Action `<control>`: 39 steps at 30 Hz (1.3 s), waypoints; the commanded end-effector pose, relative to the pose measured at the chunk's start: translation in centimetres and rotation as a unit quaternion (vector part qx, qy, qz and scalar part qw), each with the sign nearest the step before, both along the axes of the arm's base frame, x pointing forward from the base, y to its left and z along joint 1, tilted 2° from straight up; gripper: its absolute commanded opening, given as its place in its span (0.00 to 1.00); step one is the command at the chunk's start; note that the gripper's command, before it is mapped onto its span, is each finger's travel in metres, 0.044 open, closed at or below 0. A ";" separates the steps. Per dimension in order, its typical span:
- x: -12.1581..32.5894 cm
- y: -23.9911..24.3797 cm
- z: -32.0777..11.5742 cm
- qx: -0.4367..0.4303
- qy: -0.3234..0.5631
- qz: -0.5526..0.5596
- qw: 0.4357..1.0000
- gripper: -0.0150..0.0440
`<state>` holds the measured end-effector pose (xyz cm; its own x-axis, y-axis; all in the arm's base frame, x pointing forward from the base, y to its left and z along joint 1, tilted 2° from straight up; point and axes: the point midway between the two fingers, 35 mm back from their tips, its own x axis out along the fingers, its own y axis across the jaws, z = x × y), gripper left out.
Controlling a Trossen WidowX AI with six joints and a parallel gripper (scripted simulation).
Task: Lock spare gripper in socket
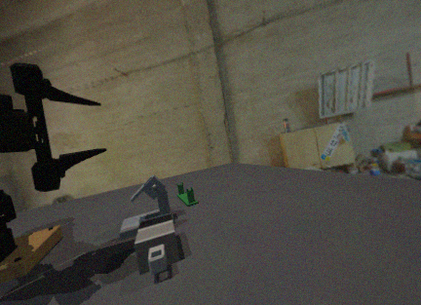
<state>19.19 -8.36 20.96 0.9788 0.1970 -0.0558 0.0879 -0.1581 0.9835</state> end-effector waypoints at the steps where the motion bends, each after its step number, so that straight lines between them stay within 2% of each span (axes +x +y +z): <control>1: 0.1 0.0 0.1 -0.004 0.001 0.001 1.000 0.89; 4: 1.8 -0.3 0.8 -0.070 0.018 0.015 0.997 0.76; 10: 6.4 0.6 1.1 -0.264 0.078 0.099 0.956 0.76; 15: 9.6 3.1 0.3 -0.439 0.115 0.228 0.861 0.76; 19: 11.2 5.9 -0.8 -0.569 0.116 0.359 0.731 0.76; 23: 12.0 9.1 -1.7 -0.666 0.083 0.496 0.550 0.76; 29: 12.1 12.5 -2.4 -0.715 0.014 0.623 0.318 0.76; 35: 11.6 15.8 -2.7 -0.694 -0.082 0.714 0.051 0.76; 36: 11.6 16.1 -2.7 -0.688 -0.091 0.719 0.026 0.76; 39: 11.6 16.2 -2.7 -0.687 -0.094 0.721 0.020 0.76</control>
<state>31.32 4.49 18.33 0.1571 0.1593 -0.9747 -0.8242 0.5648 -0.0405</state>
